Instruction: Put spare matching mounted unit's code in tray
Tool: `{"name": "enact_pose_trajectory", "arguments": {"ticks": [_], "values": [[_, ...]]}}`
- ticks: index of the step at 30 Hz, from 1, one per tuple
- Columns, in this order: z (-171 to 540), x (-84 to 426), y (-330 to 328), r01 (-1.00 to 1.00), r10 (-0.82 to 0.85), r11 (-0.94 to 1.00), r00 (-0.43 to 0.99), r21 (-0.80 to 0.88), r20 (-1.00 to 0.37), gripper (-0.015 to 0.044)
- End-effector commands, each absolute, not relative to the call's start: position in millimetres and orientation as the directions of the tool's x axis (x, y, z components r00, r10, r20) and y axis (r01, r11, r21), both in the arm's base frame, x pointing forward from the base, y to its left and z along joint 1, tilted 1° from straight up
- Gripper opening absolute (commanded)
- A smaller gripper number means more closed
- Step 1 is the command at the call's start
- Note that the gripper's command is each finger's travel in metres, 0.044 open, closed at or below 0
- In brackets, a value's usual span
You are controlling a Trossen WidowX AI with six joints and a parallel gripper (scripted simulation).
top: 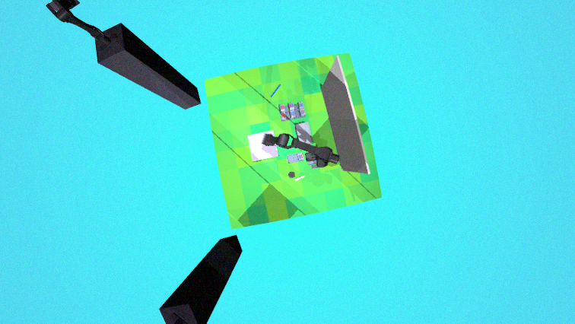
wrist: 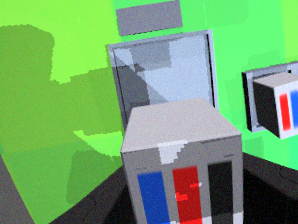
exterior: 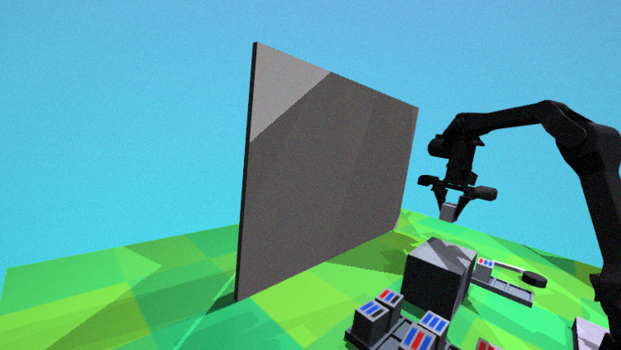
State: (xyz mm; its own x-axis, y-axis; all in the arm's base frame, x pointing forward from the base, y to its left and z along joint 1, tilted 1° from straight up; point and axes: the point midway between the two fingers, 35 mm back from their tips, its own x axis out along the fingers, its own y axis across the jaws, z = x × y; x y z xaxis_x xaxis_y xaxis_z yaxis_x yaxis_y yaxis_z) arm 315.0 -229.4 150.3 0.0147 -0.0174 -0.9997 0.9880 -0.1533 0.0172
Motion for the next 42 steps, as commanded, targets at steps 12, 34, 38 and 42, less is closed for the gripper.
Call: {"name": "enact_pose_trajectory", "arguments": {"ticks": [12,34,38,42], "values": [[139,316,-230,0.987,-0.013,-0.158,0.013,0.015,-1.0,0.0],[123,317,-231,0.987,-0.013,-0.158,0.014,0.015,-1.0,0.0],[121,318,-231,0.987,-0.013,-0.158,0.014,0.015,-1.0,0.0],[118,318,-231,0.987,-0.013,-0.158,0.014,0.015,-1.0,0.0]]}}
